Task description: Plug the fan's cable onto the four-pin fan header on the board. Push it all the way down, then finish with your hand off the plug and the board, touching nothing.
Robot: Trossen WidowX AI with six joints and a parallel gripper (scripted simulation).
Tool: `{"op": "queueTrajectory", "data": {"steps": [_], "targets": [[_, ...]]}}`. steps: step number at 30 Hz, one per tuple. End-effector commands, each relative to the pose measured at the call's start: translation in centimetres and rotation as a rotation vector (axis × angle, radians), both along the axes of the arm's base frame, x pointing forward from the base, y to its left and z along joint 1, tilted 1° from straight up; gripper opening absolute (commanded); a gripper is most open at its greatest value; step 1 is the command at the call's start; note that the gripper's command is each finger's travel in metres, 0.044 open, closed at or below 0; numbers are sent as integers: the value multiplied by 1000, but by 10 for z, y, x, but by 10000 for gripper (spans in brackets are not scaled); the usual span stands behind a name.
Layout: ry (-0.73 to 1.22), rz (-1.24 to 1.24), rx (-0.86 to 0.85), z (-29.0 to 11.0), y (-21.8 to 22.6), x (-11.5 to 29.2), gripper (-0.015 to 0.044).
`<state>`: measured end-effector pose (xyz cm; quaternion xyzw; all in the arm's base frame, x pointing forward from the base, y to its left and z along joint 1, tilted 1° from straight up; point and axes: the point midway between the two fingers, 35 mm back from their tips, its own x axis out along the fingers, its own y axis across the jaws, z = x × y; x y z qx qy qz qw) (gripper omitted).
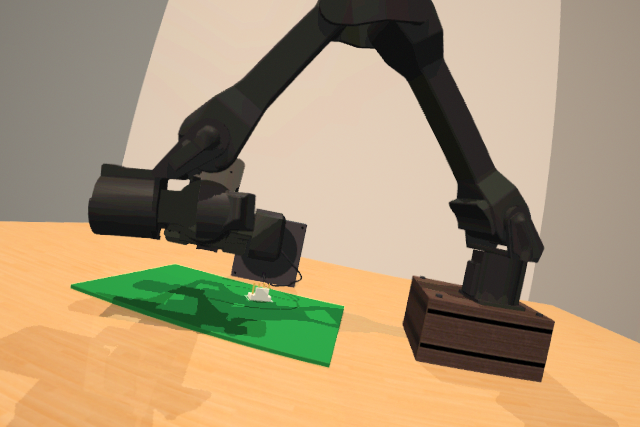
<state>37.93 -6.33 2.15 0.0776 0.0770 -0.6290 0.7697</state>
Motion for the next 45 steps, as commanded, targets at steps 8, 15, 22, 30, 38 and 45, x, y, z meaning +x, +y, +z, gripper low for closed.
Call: {"op": "queueTrajectory", "data": {"steps": [8,15,22,30,38,45], "targets": [[0,0,0,-2,0,0,0],[-1,0,0,-8,-1,0,0],[-1,0,0,-13,-1,0,0],[-1,0,0,-20,0,0,0],[-1,0,0,-26,0,0,0],[-1,0,0,-32,0,0,0]]}}
